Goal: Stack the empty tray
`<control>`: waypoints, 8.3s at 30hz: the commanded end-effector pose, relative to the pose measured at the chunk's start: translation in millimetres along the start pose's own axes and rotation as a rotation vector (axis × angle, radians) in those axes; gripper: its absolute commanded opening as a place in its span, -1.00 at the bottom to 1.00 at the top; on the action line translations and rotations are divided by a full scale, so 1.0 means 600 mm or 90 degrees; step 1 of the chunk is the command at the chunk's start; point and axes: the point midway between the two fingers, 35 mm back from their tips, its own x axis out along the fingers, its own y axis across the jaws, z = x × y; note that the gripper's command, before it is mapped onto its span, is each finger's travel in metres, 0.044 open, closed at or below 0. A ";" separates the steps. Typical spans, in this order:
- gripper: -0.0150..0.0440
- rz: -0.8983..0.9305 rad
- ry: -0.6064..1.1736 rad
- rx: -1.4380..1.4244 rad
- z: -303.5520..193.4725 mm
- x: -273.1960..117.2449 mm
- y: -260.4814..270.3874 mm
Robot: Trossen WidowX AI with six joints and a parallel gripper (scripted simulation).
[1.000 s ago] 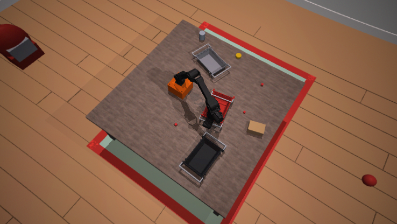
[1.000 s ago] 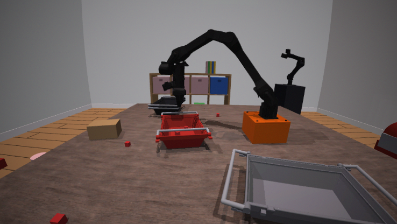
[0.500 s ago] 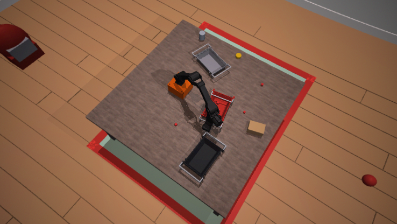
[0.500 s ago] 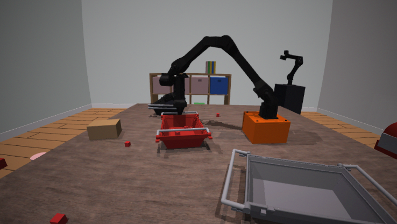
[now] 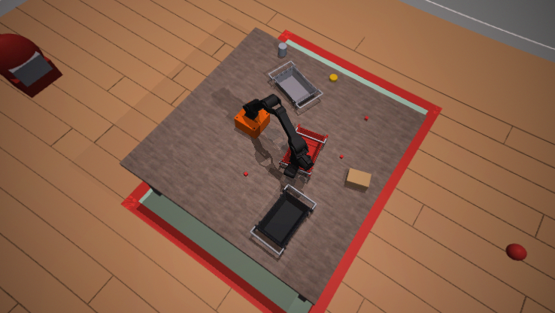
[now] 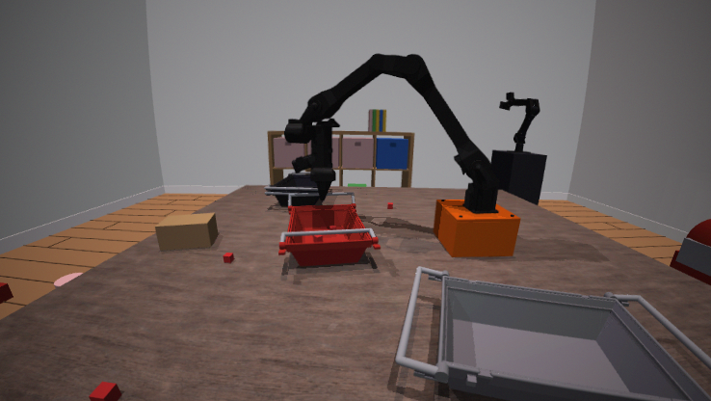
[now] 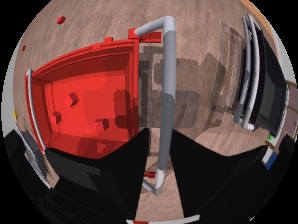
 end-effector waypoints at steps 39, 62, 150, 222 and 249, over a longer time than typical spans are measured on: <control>-0.21 0.018 0.004 -0.007 0.004 -0.031 0.088; -0.49 0.017 0.002 -0.007 0.005 -0.034 0.087; 1.00 0.028 0.006 0.175 -0.111 -0.139 0.632; 0.35 0.035 0.026 0.316 -0.455 0.066 0.800; -0.31 0.035 0.026 0.316 -0.455 0.066 0.800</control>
